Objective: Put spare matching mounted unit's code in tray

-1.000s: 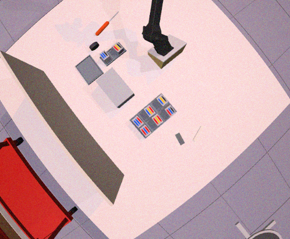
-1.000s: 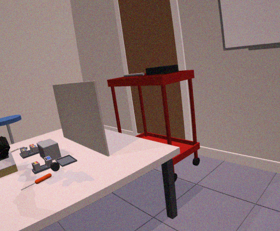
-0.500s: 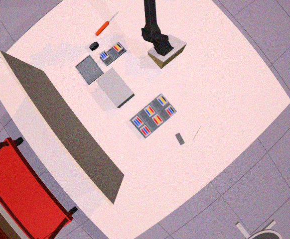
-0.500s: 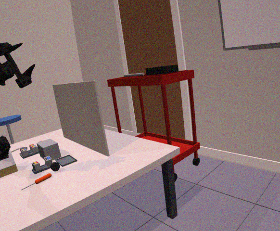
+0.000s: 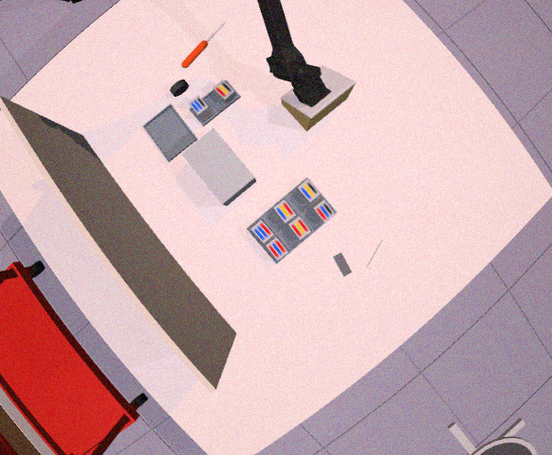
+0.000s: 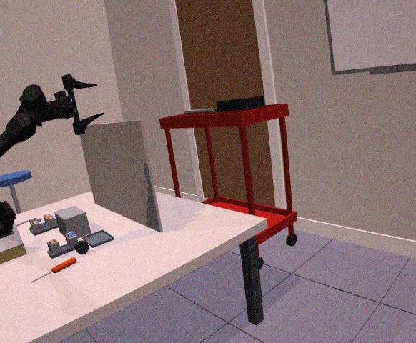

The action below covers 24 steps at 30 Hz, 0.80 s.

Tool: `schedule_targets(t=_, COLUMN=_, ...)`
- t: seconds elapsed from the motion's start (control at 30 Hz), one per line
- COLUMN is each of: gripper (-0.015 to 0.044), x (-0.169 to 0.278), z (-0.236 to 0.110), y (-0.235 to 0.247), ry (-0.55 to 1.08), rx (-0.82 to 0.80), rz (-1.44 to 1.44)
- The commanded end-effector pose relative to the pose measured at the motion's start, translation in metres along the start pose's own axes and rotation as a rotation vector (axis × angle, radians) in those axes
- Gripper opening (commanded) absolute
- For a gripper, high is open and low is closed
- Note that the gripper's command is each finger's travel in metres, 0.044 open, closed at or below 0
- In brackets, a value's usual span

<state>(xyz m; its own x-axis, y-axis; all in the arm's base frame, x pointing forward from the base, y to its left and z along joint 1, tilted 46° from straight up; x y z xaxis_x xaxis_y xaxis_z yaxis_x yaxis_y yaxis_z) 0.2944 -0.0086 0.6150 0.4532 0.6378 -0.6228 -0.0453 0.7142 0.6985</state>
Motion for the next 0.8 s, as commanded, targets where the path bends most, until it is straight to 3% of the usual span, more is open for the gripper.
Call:
schedule_targets(t=0.0, gripper=0.044, x=0.058, z=0.019, y=-0.027, ry=0.15, rx=0.109, rz=-0.059)
schedule_targets(t=0.4, gripper=0.044, x=0.216, z=0.027, y=-0.109, ry=0.564, rx=0.416, rz=-0.33)
schedule_targets(t=0.77, gripper=0.044, x=0.34, z=-0.03, y=-0.205, ry=1.004, rx=0.746, rz=-0.765)
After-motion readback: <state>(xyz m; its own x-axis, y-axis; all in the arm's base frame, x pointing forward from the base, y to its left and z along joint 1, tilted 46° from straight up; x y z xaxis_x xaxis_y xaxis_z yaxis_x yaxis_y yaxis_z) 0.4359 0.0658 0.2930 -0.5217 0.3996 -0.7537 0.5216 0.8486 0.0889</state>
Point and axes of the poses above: the point midway between the two fingers, 35 mm back from their tips, its own z axis out along the fingers, its own y axis across the jaws, x = y × z, the point moved 2 cm from there along -z, back along the fingers, and after that the axes turned 6 degrees about z, right-handed, at the moved point
